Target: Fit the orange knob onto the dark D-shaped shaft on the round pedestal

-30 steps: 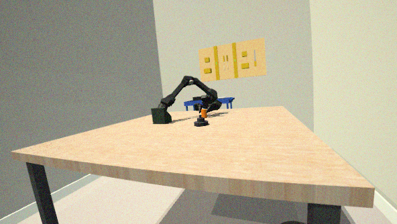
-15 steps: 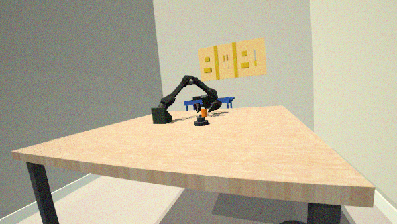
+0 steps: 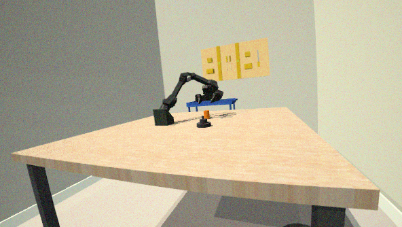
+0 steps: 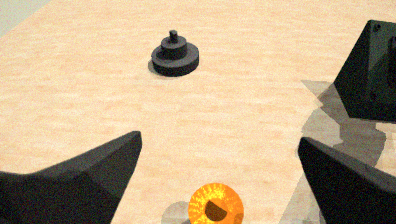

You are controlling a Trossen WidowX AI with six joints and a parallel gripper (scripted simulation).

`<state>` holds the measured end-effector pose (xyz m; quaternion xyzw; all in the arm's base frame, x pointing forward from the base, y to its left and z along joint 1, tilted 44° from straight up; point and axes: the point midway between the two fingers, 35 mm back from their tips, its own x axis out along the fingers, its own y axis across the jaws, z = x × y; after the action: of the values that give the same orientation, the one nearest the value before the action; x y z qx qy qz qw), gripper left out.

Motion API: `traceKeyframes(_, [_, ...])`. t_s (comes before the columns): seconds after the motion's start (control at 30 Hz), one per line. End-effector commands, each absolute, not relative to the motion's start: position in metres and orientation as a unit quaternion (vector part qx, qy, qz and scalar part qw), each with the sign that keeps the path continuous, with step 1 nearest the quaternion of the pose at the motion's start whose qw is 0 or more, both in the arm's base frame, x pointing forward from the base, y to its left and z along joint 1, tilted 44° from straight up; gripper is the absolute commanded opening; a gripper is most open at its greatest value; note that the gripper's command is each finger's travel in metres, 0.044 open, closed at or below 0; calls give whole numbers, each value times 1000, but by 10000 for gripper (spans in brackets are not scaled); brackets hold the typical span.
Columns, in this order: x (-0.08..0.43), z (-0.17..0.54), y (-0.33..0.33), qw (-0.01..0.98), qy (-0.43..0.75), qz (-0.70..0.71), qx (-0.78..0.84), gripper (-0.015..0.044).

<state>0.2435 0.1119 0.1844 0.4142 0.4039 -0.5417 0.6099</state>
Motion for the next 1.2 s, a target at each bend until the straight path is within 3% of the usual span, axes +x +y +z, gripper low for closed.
traceKeyframes(0.0, [242,186,109,615,409,-541,402,440])
traceKeyframes(0.33, [233,174,97,399,622,-430,518,440])
traceKeyframes(0.57, [245,195,88,293,658,-268,640,440])
traceKeyframes(0.97, [245,196,87,297,660,-258,640,440])
traceKeyframes(1.17, [245,196,87,453,704,-77,541,440])
